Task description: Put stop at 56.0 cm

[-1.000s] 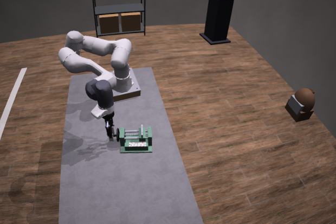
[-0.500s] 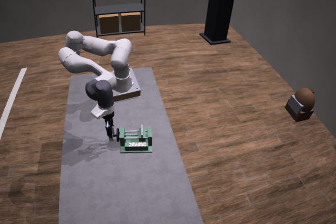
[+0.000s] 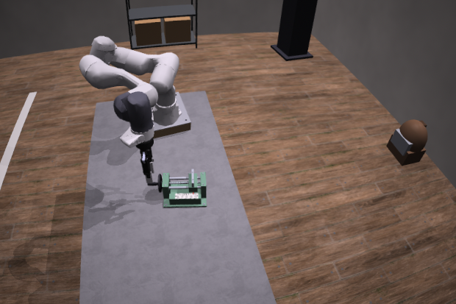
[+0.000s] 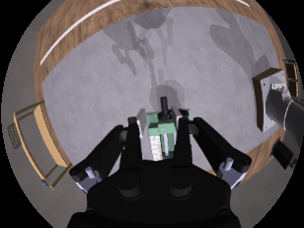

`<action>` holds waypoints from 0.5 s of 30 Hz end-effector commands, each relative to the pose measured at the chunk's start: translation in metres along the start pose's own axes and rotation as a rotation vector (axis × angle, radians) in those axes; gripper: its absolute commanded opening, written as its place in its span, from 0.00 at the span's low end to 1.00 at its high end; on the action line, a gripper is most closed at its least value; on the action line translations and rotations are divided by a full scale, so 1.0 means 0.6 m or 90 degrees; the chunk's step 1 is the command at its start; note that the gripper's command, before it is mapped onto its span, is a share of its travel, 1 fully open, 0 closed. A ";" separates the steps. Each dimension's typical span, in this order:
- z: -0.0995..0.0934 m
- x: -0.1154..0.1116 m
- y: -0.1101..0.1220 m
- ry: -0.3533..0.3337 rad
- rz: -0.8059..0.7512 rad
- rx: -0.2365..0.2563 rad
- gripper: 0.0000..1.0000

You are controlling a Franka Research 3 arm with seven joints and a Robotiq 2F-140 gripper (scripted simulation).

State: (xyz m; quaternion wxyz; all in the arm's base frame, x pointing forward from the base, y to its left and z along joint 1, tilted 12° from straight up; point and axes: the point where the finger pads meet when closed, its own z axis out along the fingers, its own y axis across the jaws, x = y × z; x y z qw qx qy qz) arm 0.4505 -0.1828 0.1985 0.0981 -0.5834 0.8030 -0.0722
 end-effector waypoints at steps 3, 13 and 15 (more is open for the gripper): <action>-0.042 0.005 0.015 0.002 -0.007 -0.020 0.33; -0.042 0.005 0.015 0.002 -0.007 -0.020 0.33; -0.042 0.005 0.015 0.002 -0.007 -0.020 0.33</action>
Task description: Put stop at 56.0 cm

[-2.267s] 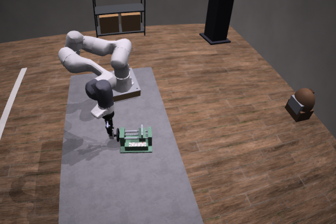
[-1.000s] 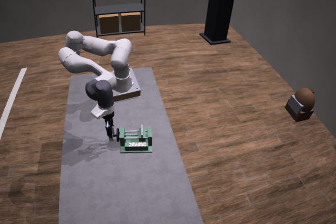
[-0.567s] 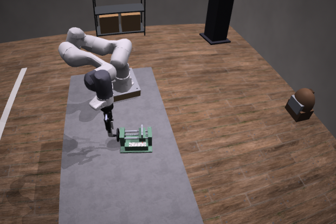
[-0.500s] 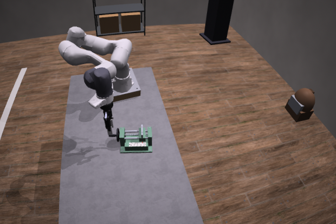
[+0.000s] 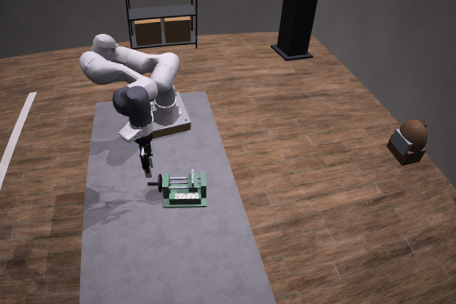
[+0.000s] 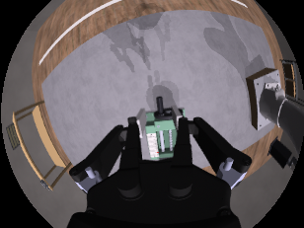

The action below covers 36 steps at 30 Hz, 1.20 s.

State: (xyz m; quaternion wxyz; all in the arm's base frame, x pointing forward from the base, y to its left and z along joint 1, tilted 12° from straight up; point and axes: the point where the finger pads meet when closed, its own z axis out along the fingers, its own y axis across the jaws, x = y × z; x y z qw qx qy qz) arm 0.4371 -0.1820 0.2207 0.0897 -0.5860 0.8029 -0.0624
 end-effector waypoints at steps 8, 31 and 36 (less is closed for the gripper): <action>-0.001 -0.022 -0.001 0.001 -0.005 -0.004 0.33; 0.040 -0.206 -0.031 0.001 -0.005 -0.004 0.33; 0.040 -0.206 -0.031 0.001 -0.005 -0.004 0.33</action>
